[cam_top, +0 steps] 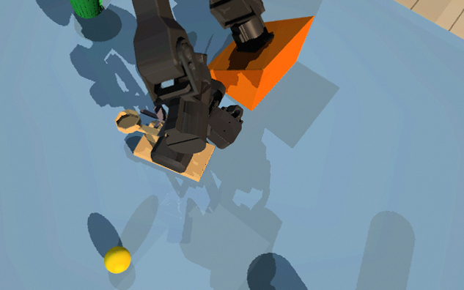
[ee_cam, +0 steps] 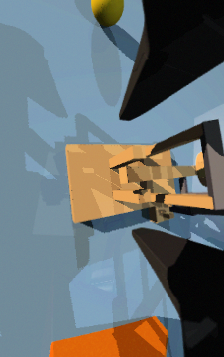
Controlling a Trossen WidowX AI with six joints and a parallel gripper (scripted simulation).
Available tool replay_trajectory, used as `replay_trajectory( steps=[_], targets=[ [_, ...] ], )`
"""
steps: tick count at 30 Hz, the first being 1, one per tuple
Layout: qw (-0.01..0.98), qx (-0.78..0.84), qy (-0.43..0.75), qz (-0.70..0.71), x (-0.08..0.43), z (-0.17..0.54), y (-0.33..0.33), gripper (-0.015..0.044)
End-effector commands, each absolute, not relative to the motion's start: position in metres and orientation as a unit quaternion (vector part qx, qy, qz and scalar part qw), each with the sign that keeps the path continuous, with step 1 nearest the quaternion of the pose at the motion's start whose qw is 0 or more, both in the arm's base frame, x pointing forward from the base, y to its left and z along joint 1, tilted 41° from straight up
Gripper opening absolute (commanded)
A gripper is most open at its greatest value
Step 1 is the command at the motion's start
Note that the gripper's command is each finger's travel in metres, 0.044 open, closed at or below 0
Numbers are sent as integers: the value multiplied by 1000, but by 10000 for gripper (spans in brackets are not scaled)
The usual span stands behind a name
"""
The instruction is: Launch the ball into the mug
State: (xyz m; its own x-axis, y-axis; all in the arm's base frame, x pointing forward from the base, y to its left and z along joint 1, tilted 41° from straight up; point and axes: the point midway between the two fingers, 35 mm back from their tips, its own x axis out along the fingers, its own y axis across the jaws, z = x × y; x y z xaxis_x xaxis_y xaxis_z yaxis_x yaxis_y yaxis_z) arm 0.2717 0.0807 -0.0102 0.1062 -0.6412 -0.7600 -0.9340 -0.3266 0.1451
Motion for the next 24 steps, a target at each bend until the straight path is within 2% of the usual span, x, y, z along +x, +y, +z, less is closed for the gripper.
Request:
replay_trajectory(
  steps=[1,19,24],
  targets=[
    [187,-720,548,383,272,-16,76,440],
    [186,-720,548,382,274,-35,58,440],
    [190,-719,549,382,274,-32,60,309]
  ],
)
